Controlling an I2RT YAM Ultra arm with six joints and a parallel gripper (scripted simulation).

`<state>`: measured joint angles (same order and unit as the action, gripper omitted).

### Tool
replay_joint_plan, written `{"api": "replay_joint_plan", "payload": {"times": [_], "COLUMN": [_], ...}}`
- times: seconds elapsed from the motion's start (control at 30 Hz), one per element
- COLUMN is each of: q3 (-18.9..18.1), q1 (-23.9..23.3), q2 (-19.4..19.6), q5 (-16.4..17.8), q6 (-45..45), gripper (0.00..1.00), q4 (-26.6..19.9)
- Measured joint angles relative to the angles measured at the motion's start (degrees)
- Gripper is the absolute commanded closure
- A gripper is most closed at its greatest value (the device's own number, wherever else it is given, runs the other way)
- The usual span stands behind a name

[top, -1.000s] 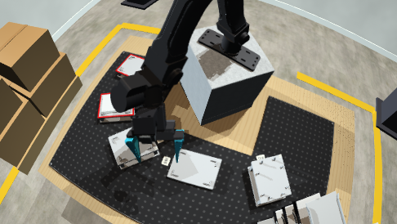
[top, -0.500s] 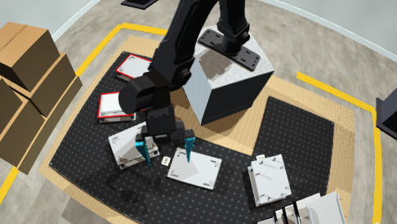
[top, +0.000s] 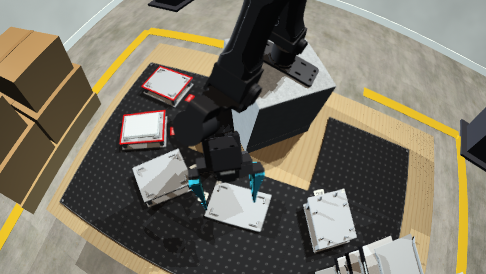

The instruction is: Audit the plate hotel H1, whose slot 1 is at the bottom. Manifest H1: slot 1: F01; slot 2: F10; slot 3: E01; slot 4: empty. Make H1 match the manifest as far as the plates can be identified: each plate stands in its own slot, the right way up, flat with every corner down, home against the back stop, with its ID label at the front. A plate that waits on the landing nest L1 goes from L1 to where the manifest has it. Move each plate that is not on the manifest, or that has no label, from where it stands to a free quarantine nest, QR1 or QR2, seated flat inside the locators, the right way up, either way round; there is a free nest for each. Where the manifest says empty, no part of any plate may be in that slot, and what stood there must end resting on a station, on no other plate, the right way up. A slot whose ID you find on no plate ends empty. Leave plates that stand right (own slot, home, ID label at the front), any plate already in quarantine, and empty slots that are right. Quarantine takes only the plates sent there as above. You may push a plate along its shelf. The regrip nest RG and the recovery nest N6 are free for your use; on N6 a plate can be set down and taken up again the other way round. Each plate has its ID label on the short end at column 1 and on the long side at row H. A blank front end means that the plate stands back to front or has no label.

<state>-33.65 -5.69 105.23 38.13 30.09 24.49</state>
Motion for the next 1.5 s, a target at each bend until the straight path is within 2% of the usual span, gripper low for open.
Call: {"api": "replay_joint_plan", "payload": {"times": [0.17, 0.53, 0.73, 1.2, 1.5], "q3": [1.18, 4.33, 5.14, 6.84, 9.68], "q1": [1.79, 9.53, 12.20, 21.79, 27.71], "q2": [-0.90, -3.41, -4.20, -6.12, -8.15], "q5": [-1.73, -6.75, -9.18, -16.13, -20.79], "q6": [-2.12, -7.93, -10.40, -16.85, -20.52], "gripper": [0.00, 0.00, 0.00, 0.00, 0.00], "q4": [1.86, 5.77, 7.21, 9.94, 11.58]}}
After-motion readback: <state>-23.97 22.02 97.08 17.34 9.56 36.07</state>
